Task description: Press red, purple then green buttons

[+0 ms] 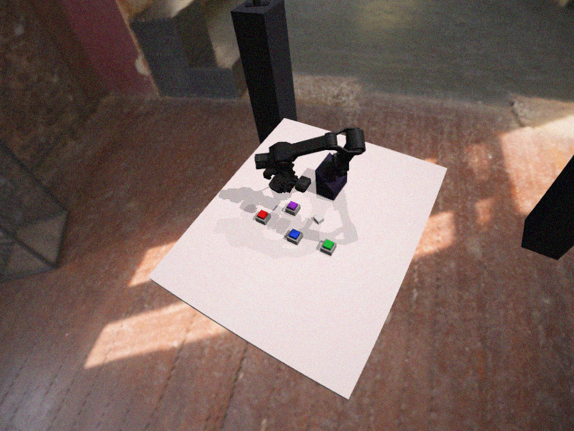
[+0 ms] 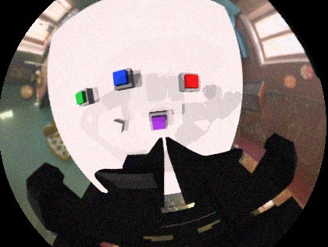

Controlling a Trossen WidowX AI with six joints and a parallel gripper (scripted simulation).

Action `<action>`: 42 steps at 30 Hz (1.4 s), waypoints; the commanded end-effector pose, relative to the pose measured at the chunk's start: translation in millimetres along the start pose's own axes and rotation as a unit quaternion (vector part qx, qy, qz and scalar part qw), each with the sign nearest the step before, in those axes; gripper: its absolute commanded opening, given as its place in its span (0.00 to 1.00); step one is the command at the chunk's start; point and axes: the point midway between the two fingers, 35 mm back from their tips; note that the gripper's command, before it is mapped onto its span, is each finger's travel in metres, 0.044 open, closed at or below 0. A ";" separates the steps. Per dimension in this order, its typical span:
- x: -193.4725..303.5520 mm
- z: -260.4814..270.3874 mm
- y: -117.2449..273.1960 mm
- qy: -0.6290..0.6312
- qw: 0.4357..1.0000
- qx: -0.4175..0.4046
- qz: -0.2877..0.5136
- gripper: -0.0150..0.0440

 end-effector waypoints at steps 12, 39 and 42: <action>5.0 4.1 -63.1 0.003 1.000 0.001 0.001 0.29; 5.1 4.4 -95.7 0.003 1.000 0.001 0.001 0.29; 5.1 4.4 -95.7 0.003 1.000 0.001 0.001 0.29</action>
Point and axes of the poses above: the point midway between the two fingers, 35 mm back from their tips, its own y axis back along the fingers, its own z axis across the jaws, x = y × z, and after that the axes turned 1 degree about y, right-handed
